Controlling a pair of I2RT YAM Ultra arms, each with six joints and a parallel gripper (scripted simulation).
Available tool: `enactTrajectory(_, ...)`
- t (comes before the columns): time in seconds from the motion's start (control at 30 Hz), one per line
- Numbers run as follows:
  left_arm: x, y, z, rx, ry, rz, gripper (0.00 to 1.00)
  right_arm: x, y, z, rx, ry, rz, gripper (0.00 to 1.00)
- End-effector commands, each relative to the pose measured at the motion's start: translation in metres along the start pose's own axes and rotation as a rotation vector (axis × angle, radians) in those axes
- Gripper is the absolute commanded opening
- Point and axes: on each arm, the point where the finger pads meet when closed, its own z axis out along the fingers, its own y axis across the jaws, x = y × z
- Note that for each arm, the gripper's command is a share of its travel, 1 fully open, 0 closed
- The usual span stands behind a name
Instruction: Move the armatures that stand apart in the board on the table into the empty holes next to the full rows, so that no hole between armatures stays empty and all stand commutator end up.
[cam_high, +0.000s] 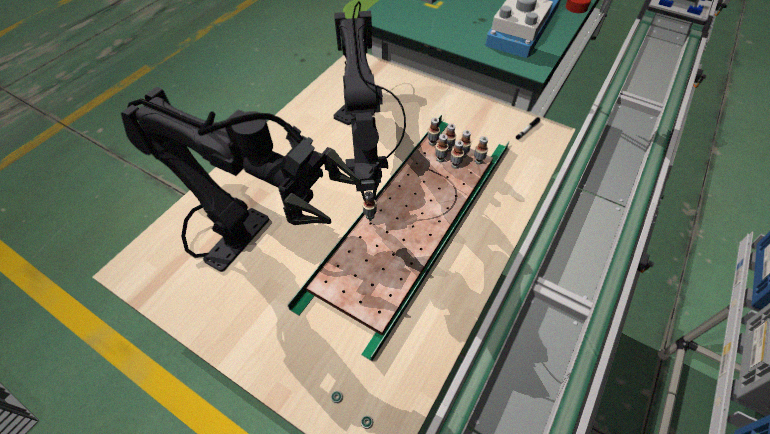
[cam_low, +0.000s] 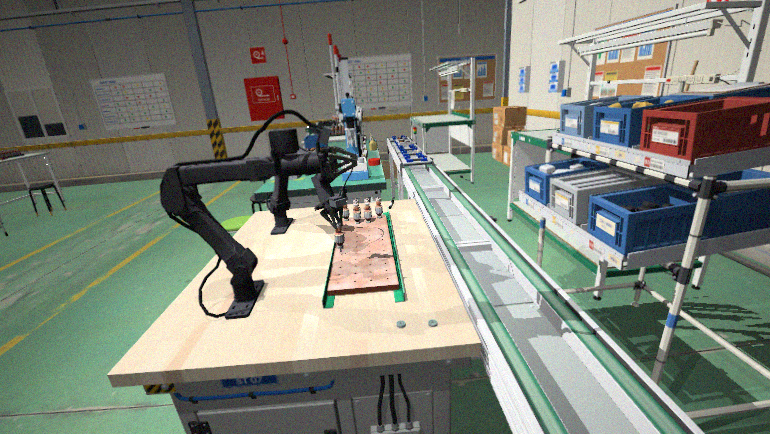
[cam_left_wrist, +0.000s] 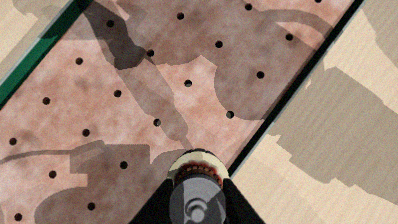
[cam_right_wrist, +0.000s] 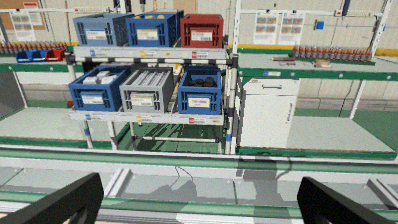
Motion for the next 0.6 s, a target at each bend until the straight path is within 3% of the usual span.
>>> enactTrajectory(0.0, -0.034, -0.005, -0.027, 0.012, -0.128, 0.005, 0.23, -0.025, -0.002, -0.008, 0.012, -0.051, 0.011, 1.00)
enactTrajectory(0.17, -0.034, -0.005, -0.027, 0.012, -0.128, 0.005, 0.23, -0.025, -0.002, -0.008, 0.012, -0.051, 0.011, 1.00)
enactTrajectory(0.2, -0.034, -0.005, -0.027, 0.012, -0.128, 0.005, 0.01, -0.025, -0.002, -0.008, 0.012, -0.051, 0.011, 1.00)
enactTrajectory(0.57, -0.045, -0.005, -0.041, 0.012, -0.161, 0.006, 0.01, -0.025, -0.002, -0.008, 0.012, -0.051, 0.011, 1.00)
